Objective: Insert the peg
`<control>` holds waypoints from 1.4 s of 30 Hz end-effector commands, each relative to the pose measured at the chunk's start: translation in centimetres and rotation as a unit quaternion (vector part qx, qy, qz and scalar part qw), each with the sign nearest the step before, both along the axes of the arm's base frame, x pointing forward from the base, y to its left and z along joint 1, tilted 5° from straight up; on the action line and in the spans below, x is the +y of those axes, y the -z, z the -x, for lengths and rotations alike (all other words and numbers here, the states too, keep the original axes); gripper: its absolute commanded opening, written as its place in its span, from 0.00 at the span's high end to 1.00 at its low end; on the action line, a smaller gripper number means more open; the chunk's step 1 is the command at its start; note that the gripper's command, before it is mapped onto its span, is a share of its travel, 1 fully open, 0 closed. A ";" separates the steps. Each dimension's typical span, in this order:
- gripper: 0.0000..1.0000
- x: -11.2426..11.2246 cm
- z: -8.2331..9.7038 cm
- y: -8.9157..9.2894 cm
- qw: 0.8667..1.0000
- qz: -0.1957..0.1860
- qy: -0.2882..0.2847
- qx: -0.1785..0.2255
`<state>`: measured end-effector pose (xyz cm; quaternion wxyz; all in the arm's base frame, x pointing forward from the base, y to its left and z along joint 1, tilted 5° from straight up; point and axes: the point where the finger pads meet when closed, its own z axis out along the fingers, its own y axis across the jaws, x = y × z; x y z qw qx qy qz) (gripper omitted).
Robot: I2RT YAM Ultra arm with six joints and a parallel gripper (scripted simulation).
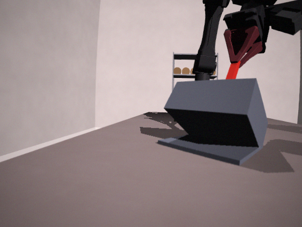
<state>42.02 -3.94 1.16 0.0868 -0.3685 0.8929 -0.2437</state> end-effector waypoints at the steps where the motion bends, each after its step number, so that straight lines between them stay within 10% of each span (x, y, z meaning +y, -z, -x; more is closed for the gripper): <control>1: 1.00 0.5 -0.1 -1.6 1.000 -0.002 0.002 -0.018; 42: 1.00 -0.5 -0.1 0.7 1.000 -0.002 0.002 -0.018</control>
